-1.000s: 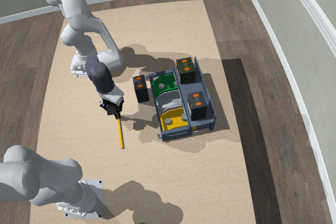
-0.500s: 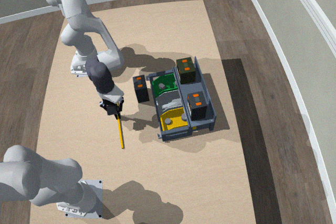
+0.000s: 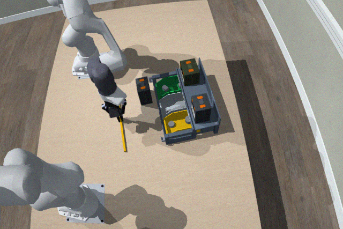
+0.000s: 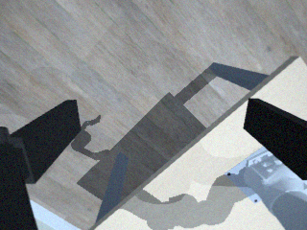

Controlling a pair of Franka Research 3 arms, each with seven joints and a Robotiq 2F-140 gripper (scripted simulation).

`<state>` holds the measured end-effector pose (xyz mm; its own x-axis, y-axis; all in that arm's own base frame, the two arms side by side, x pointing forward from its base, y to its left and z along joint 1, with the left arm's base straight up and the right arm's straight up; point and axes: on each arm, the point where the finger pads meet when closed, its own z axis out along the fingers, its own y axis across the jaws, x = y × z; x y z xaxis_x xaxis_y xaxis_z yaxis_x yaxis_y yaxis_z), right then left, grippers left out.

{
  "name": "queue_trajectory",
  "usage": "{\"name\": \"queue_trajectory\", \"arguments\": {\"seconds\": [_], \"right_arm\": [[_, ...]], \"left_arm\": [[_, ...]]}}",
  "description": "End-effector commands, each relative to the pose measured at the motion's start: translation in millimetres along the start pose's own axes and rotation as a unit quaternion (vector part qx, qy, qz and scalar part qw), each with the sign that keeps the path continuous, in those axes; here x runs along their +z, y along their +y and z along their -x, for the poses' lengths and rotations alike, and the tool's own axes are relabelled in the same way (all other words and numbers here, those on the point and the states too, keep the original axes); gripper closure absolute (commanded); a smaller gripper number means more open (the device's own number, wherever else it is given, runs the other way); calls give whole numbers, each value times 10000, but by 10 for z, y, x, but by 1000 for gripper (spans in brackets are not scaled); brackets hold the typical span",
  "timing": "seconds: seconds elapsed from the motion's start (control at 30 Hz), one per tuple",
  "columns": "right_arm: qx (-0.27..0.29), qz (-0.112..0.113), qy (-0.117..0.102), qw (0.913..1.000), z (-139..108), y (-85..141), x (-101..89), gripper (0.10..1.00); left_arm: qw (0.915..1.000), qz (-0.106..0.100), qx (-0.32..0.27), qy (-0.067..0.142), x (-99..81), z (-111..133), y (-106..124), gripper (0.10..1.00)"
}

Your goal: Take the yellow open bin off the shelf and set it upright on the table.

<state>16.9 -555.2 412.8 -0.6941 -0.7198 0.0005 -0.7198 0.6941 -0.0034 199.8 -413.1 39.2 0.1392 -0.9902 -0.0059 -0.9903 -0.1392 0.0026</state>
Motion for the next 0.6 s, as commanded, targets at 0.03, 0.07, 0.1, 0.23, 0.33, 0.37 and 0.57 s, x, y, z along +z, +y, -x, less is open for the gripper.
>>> {"name": "queue_trajectory", "arguments": {"seconds": [0.03, 0.07, 0.1, 0.23, 0.33, 0.37, 0.57], "right_arm": [[0, -1, 1, 10000, 0, 0, -1, 98], [0, -1, 1, 10000, 0, 0, -1, 98], [0, -1, 1, 10000, 0, 0, -1, 98], [0, -1, 1, 10000, 0, 0, -1, 98], [0, -1, 1, 10000, 0, 0, -1, 98], [0, -1, 1, 10000, 0, 0, -1, 98], [0, -1, 1, 10000, 0, 0, -1, 98]], "left_arm": [[10000, -13, -14, 30, -7, -21, -7, 999], [10000, -13, -14, 30, -7, -21, -7, 999], [10000, -13, -14, 30, -7, -21, -7, 999], [10000, -13, -14, 30, -7, -21, -7, 759], [10000, -13, -14, 30, -7, -21, -7, 759], [10000, -13, -14, 30, -7, -21, -7, 759], [10000, -13, -14, 30, -7, -21, -7, 759]]}}
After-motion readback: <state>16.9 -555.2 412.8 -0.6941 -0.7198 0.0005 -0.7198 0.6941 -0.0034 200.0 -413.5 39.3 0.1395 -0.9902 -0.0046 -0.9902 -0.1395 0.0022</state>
